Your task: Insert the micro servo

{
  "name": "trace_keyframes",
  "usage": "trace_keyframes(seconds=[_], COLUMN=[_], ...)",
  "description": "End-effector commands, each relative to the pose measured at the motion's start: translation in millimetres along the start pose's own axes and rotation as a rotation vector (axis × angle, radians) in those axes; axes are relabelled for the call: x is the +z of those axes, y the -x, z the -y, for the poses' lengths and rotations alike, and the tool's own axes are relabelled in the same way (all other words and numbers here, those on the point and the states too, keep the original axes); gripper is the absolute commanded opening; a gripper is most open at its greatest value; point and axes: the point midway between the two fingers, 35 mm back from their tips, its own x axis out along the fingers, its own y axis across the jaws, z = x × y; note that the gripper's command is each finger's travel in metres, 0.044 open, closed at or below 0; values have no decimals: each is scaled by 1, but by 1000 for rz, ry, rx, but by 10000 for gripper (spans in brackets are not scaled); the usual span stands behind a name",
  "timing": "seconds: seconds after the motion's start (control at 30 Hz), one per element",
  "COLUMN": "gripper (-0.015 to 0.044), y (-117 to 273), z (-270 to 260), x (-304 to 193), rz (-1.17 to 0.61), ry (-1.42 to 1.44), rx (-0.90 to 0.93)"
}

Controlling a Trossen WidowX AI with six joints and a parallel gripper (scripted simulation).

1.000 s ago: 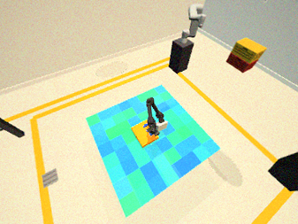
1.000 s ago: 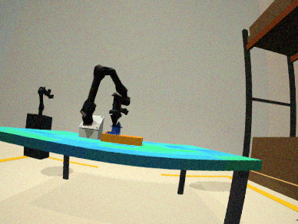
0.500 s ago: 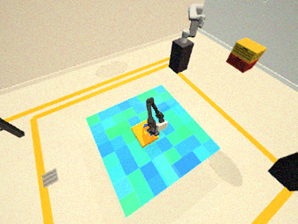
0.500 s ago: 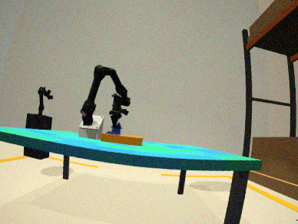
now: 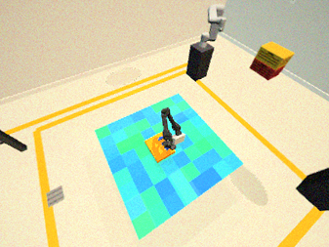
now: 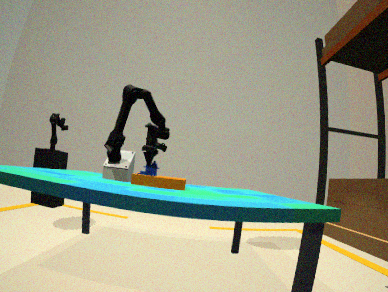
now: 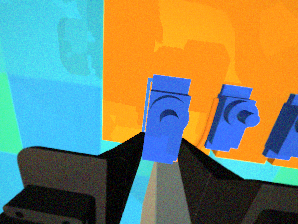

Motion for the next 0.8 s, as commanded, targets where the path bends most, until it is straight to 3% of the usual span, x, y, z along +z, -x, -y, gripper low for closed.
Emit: trace_keyframes(seconds=[0.0,0.77], gripper=[0,0], y=[-5,-20], z=[0,0], x=[1,1], rz=[3,3], ry=[2,2], rx=[-2,-2])
